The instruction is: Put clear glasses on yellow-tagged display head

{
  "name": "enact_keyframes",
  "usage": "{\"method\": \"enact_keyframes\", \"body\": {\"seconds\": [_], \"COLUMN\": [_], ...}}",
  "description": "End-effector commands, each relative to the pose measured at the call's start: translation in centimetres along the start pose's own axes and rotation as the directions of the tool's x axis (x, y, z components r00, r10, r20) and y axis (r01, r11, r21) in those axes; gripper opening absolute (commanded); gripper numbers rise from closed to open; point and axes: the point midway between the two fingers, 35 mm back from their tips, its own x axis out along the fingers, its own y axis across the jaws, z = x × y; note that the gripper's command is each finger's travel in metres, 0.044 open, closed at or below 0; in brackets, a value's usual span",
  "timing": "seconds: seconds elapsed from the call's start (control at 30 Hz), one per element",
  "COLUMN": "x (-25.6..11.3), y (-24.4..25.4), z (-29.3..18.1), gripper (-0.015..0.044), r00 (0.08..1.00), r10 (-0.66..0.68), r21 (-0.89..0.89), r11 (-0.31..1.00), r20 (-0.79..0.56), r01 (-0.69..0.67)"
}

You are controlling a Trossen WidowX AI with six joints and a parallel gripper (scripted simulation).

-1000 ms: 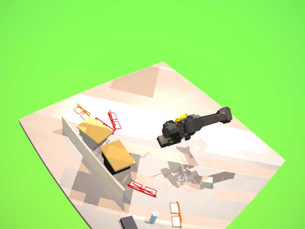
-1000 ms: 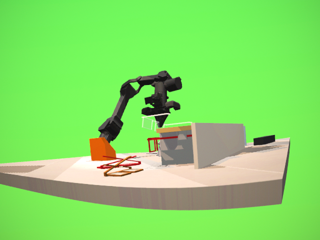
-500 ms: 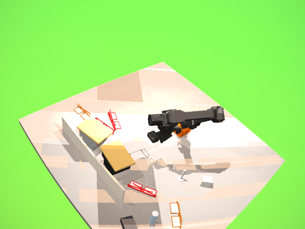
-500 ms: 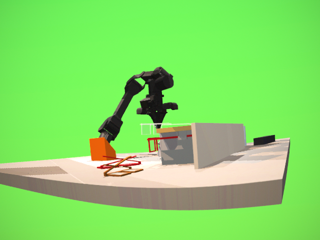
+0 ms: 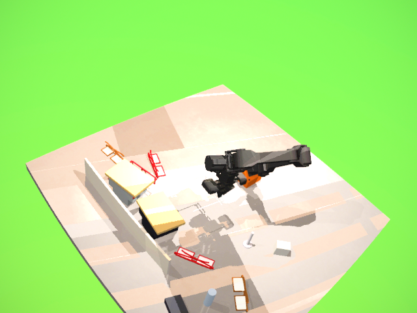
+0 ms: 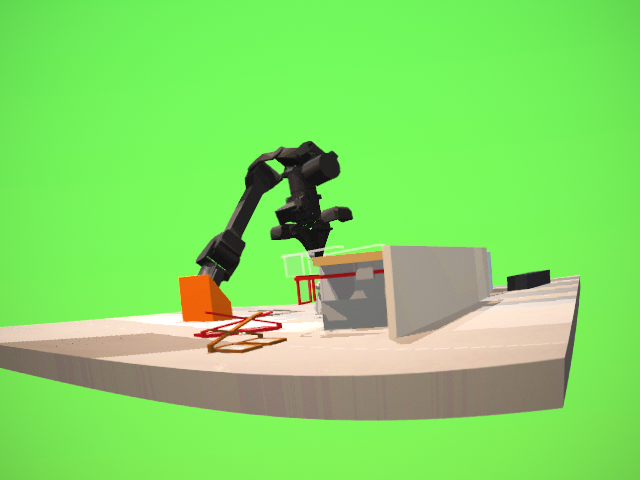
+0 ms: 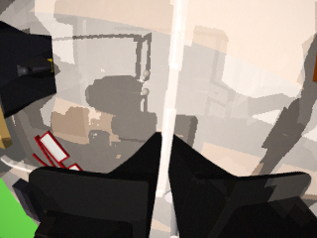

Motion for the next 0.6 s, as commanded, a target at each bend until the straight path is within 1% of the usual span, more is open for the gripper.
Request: {"method": "enact_keyframes", "body": {"seconds": [0.0, 0.23, 0.57], "x": [0.4, 1.2, 2.3], "y": [-0.1, -0.3, -0.3], "z": [0.0, -0.2, -0.3], "gripper": [0.0000, 0.0000, 0.0000], "r00": [1.000, 0.997, 0.998], "r10": [-0.003, -0.078, -0.055], "r21": [-0.003, -0.004, -0.004], "r11": [1.000, 0.997, 0.998], "r20": [0.006, 0.025, 0.017], "r01": [0.003, 0.078, 0.055]}}
